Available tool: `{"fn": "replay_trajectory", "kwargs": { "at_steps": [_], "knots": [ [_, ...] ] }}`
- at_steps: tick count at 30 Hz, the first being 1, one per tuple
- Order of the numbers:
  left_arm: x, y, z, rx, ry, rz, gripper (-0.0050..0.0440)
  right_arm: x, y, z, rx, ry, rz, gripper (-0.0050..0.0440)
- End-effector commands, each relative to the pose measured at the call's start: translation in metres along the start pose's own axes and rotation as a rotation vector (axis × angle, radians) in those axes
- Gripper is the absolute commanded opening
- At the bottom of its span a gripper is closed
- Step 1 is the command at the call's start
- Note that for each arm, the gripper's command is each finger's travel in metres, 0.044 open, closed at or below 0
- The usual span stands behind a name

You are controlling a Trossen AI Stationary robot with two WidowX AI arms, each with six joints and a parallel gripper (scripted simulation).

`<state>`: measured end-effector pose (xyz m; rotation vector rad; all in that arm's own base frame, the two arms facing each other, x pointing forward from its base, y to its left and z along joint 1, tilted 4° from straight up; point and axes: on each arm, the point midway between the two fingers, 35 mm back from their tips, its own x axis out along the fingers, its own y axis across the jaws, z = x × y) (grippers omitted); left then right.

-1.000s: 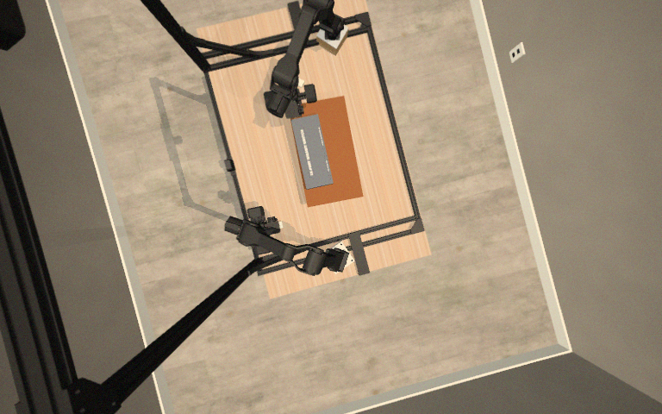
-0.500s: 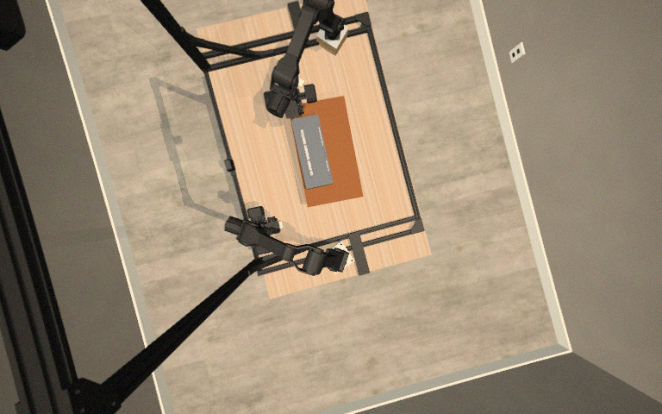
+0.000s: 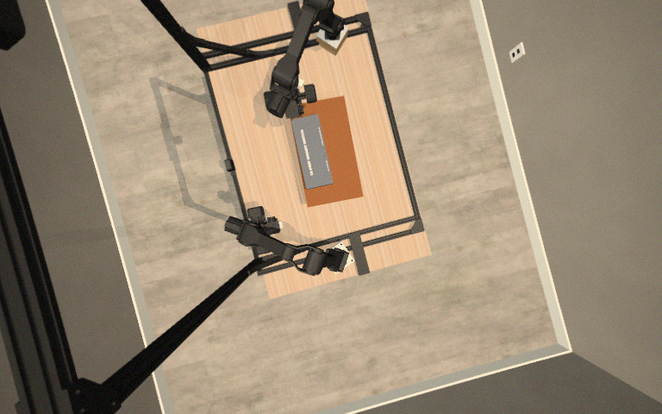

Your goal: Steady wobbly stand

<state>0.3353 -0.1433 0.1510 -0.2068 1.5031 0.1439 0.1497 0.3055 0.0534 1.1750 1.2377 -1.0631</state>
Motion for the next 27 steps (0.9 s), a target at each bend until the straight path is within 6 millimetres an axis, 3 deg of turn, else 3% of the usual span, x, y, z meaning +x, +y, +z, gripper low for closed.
{"fn": "replay_trajectory", "kwargs": {
  "at_steps": [1,24,27],
  "knots": [
    [0.000,0.000,0.000,0.000,0.000,0.000,0.0000,0.001,-0.001,0.000,0.003,-0.002,-0.005,0.0245],
    [0.000,0.000,0.000,0.000,0.000,0.000,0.0000,0.001,-0.001,0.000,0.003,-0.002,-0.005,0.0245],
    [0.000,0.000,0.000,0.000,0.000,0.000,0.0000,-0.021,0.018,-0.028,-0.115,0.124,0.085,0.0245]
  ]
}}
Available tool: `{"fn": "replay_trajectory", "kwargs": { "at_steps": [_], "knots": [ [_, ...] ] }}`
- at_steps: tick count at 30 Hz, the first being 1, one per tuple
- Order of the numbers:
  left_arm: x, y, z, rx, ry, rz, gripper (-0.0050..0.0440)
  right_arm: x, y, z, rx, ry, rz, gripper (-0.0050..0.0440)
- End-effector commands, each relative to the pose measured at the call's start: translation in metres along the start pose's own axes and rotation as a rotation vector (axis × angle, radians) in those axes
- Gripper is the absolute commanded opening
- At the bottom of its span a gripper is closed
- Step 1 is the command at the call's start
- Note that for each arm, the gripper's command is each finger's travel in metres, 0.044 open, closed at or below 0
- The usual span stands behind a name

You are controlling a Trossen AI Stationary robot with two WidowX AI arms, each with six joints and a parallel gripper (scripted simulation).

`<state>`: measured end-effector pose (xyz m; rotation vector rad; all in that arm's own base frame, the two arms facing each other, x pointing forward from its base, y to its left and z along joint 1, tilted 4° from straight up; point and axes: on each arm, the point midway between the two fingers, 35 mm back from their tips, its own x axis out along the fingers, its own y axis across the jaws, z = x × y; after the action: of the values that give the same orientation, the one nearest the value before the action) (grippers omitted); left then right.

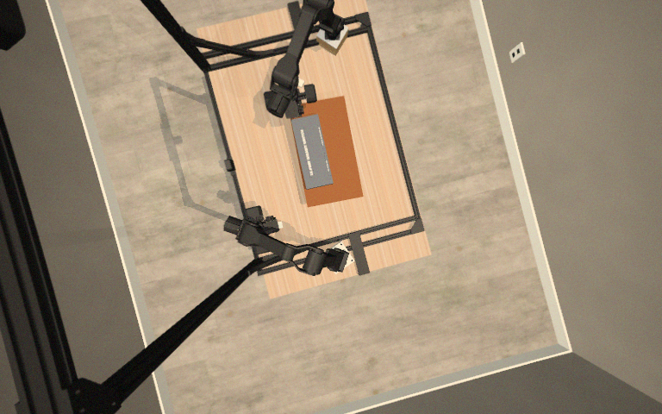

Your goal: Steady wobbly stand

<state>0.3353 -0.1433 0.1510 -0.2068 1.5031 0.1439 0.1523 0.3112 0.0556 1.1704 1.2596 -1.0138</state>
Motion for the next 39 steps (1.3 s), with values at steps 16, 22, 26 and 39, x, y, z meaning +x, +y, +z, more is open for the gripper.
{"fn": "replay_trajectory", "kwargs": {
  "at_steps": [16,22,26,39],
  "knots": [
    [0.000,0.000,0.000,0.000,0.000,0.000,0.0000,-0.114,0.065,-0.090,-0.404,0.398,0.428,0.0245],
    [0.000,0.000,0.000,0.000,0.000,0.000,0.0000,-0.185,0.086,-0.118,-0.582,0.522,0.685,0.0245],
    [0.000,0.000,0.000,0.000,0.000,0.000,0.0000,-0.225,0.094,-0.127,-0.663,0.566,0.828,0.0245],
    [0.000,0.000,0.000,0.000,0.000,0.000,0.0000,-0.324,0.101,-0.131,-0.800,0.614,1.177,0.0245]
  ]
}}
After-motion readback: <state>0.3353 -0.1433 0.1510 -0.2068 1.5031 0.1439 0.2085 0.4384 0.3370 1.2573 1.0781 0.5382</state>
